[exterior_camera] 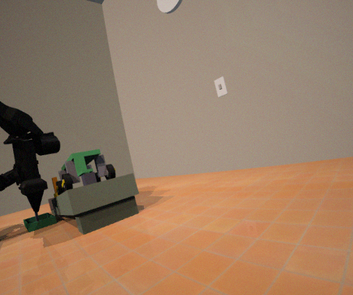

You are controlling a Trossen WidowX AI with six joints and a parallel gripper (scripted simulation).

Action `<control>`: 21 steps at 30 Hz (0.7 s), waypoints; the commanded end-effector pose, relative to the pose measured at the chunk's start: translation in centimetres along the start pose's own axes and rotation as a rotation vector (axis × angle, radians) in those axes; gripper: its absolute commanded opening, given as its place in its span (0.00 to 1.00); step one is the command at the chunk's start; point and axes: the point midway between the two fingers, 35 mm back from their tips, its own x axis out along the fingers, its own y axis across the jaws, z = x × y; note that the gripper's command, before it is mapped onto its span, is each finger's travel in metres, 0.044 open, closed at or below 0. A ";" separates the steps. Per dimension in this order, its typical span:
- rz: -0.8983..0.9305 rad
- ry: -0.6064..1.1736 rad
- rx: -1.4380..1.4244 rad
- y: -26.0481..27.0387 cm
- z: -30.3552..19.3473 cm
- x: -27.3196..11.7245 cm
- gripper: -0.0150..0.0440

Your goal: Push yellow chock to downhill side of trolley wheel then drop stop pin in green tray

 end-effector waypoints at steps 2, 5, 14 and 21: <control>-0.005 0.003 -0.005 0.3 0.0 0.1 0.58; -0.005 0.003 -0.005 0.5 0.0 0.2 0.58; -0.004 0.003 -0.005 1.2 0.0 0.4 0.58; -0.004 0.003 -0.005 1.7 0.0 0.7 0.58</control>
